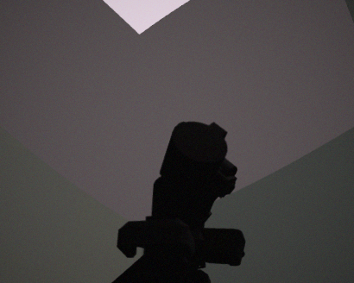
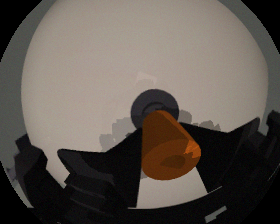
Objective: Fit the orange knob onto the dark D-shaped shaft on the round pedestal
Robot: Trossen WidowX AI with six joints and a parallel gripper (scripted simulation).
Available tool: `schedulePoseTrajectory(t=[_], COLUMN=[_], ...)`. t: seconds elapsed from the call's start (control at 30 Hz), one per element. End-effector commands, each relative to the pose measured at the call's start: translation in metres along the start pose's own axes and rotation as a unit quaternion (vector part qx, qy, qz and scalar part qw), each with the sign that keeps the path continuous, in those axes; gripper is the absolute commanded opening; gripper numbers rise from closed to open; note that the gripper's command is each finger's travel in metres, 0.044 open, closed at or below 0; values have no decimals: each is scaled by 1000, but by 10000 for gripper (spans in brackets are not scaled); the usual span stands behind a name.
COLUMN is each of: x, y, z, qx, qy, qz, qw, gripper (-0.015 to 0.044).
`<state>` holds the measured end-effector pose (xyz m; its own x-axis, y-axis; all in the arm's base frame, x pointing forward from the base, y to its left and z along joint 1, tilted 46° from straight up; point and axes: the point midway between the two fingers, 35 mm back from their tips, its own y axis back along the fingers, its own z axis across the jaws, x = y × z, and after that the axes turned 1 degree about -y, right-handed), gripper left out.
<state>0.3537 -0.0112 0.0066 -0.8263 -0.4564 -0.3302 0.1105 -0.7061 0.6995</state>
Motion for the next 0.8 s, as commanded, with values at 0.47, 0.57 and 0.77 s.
schedulePoseTrajectory(t=[0.47,0.57,0.77], x=[-6,-5,-4], y=[3,3,1], z=[-1,-1,-1], qx=[3,3,3], qy=[108,108,108], qz=[-2,-2,-2], qw=[994,994,994], gripper=[0,0,0])
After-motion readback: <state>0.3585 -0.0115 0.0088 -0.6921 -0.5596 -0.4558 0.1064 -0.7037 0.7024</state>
